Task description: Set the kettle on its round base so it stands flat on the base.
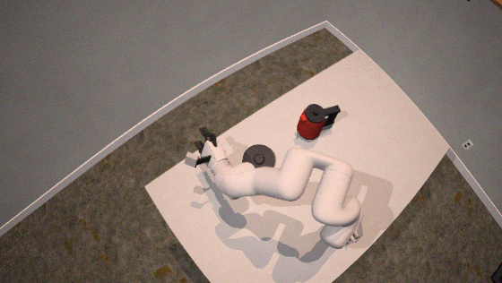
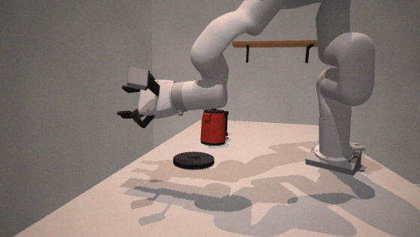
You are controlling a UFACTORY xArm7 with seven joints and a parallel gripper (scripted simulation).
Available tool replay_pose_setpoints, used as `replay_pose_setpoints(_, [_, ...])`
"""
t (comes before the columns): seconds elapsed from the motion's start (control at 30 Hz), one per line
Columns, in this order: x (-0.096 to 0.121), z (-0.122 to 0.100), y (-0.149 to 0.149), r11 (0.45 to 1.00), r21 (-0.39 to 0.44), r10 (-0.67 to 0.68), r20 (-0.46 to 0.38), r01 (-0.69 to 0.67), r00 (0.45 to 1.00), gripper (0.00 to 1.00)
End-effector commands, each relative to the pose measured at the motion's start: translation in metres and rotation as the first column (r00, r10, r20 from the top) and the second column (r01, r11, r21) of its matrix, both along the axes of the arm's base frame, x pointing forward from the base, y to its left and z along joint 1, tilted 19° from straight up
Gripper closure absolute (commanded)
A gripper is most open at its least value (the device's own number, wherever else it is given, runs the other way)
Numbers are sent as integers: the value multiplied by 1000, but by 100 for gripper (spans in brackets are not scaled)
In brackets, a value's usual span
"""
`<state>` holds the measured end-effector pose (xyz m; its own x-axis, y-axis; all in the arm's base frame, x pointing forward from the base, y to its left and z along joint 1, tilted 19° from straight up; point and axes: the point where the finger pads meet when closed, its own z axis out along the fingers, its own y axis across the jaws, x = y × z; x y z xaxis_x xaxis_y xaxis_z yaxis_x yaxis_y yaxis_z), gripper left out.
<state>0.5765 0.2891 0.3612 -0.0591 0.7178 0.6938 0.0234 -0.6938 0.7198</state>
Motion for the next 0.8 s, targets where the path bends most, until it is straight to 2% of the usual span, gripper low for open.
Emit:
replay_pose_setpoints(0.0, [4,7,-19,998,25,-51,0,51,999,19])
replay_pose_setpoints(0.17, [8,14,-50,989,64,-135,-8,135,991,19])
replay_pose_setpoints(0.23, [8,14,-50,989,64,-135,-8,135,991,19])
replay_pose_setpoints(0.4, [10,22,-86,967,110,-229,-23,231,973,19])
replay_pose_setpoints(0.73, [5,33,-172,870,213,-440,-78,446,895,19])
replay_pose_setpoints(0.77, [5,33,-172,870,213,-440,-78,446,895,19])
